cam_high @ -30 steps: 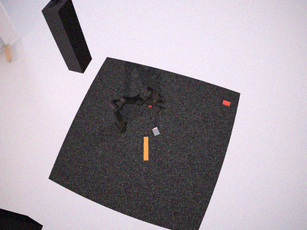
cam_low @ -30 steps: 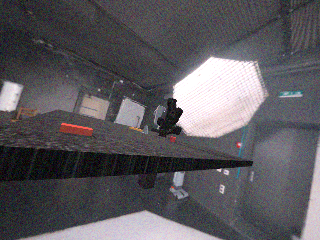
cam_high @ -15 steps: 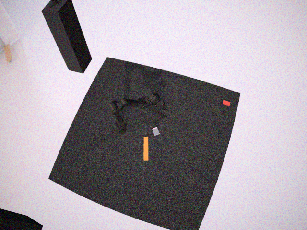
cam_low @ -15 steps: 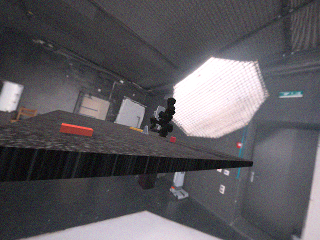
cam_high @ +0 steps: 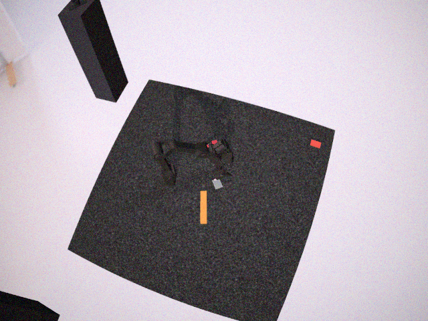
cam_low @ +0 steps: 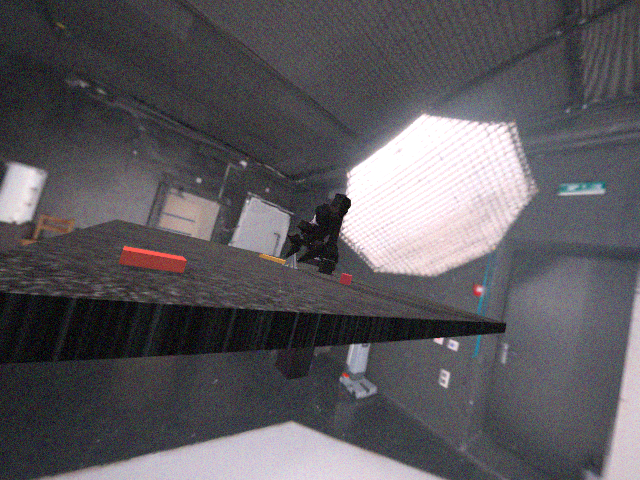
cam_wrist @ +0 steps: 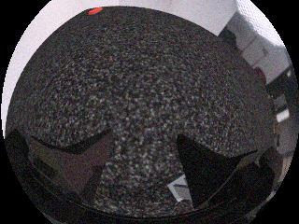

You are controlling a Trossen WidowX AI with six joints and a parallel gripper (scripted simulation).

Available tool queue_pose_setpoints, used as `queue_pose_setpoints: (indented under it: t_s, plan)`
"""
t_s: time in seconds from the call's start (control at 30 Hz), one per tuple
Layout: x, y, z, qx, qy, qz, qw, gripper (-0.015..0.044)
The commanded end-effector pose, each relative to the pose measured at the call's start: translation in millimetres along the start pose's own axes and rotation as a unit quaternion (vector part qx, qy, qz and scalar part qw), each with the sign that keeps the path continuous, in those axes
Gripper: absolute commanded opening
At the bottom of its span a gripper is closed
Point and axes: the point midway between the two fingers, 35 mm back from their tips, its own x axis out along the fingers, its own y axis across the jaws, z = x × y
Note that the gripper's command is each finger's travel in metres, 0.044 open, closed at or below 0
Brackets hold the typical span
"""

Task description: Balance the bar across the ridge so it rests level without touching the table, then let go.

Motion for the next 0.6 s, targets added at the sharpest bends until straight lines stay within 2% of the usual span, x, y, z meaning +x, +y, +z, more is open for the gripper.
queue_pose_setpoints:
  t_s: [0.0,0.57]
  plan:
    - [0,-19,4,0.044,0.022,-0.01,0.999,0.0315]
    - [-6,-92,-7,0.216,0.113,-0.068,0.967,0.0315]
